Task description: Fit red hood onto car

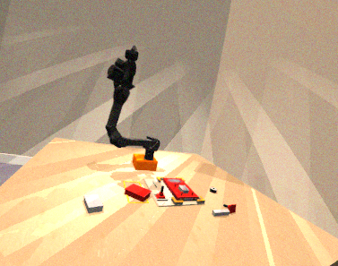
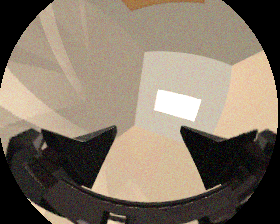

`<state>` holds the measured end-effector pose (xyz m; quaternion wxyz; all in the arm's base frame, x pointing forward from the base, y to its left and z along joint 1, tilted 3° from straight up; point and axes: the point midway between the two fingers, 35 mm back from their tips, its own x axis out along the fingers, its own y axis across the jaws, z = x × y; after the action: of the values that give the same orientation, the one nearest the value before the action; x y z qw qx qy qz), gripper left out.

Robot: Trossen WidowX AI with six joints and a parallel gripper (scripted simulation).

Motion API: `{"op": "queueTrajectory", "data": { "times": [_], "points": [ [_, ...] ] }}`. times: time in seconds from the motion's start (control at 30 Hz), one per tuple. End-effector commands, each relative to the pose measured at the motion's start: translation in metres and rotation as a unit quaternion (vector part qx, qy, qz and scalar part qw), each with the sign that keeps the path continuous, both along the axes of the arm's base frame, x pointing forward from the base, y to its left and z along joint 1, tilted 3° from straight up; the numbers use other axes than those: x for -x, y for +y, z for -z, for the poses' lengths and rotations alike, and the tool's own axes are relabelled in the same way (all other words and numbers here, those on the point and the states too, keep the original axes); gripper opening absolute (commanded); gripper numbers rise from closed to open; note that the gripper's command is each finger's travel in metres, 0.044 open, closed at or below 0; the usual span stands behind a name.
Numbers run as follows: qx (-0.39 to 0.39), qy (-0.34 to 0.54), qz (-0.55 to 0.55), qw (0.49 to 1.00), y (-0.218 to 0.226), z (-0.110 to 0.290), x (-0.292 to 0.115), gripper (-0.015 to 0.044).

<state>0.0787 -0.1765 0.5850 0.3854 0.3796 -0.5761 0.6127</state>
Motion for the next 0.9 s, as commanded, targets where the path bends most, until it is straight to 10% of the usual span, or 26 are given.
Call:
{"op": "queueTrajectory", "data": {
  "times": [0.0, 0.87],
  "points": [
    [0.002, -0.001, 0.002, 1.000, 0.001, 0.000, 0.002, 0.0440],
    [0.262, -0.116, 0.339, 0.896, 0.227, -0.004, 0.118, 0.0440]
  ]
}}
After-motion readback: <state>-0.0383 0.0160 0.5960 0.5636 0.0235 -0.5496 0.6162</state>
